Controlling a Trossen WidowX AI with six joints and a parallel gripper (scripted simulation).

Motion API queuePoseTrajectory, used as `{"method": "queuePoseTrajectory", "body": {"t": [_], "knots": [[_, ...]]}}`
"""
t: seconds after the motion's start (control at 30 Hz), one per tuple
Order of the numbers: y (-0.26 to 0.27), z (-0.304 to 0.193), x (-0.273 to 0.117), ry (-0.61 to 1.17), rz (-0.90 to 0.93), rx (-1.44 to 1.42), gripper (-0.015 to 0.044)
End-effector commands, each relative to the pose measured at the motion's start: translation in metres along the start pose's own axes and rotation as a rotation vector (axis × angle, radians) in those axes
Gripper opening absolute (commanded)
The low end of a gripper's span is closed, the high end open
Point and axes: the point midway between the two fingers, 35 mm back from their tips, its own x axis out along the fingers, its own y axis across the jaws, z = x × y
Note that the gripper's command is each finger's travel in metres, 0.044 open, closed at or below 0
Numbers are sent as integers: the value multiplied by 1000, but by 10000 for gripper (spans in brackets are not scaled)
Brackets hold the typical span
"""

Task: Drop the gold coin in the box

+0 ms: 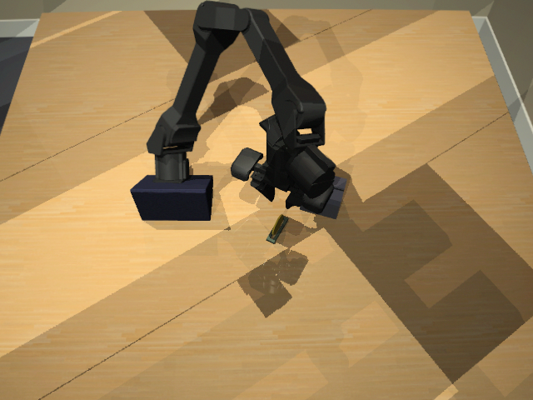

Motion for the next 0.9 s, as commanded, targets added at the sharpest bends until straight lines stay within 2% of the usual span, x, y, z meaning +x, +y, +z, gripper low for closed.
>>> {"method": "queuePoseTrajectory", "body": {"t": [0.0, 0.87], "knots": [[3, -2, 26, -8, 17, -2, 161], [2, 0, 69, -9, 17, -2, 161]]}}
